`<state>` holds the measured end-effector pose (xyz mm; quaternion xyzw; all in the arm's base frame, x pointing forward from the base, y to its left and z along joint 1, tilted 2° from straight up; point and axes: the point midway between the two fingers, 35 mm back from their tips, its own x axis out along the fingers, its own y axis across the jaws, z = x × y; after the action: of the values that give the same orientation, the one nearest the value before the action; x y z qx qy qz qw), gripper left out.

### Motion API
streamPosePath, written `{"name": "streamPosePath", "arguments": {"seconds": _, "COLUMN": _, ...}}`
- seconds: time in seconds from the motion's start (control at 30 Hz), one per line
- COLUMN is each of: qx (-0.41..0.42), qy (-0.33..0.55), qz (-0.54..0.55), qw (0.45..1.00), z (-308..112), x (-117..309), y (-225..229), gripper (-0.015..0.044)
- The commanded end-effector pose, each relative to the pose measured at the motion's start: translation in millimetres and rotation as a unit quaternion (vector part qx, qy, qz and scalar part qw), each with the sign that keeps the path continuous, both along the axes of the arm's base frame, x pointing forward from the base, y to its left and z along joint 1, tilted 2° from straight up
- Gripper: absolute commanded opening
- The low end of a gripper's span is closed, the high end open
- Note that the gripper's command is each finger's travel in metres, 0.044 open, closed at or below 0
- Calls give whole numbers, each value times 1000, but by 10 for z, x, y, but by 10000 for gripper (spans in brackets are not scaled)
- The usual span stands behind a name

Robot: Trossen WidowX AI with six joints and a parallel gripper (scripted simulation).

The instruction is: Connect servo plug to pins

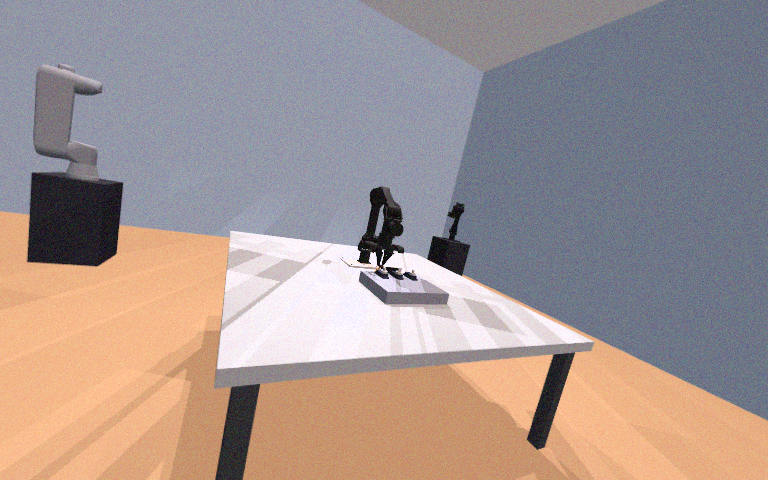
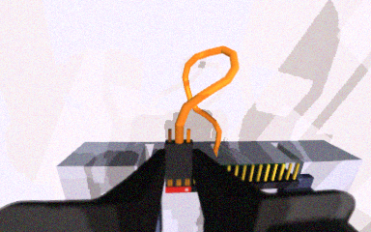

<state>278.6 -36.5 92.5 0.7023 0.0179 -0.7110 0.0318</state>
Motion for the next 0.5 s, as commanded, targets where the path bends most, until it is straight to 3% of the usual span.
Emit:
{"name": "streamPosePath", "arguments": {"seconds": 0.0, "qx": 1, "qy": -1, "qz": -2, "qw": 1000, "z": -16, "x": 8, "y": -2, "gripper": 131}}
{"name": "streamPosePath", "arguments": {"seconds": 0.17, "qx": 1, "qy": -1, "qz": -2, "qw": 1000, "z": 43, "x": 15, "y": -2, "gripper": 263}}
{"name": "streamPosePath", "arguments": {"seconds": 0.37, "qx": 1, "qy": -1, "qz": -2, "qw": 1000, "z": 515, "x": 20, "y": 7, "gripper": 420}}
{"name": "streamPosePath", "arguments": {"seconds": 0.47, "qx": 1, "qy": -1, "qz": -2, "qw": 1000, "z": 585, "x": 14, "y": 9, "gripper": 440}}
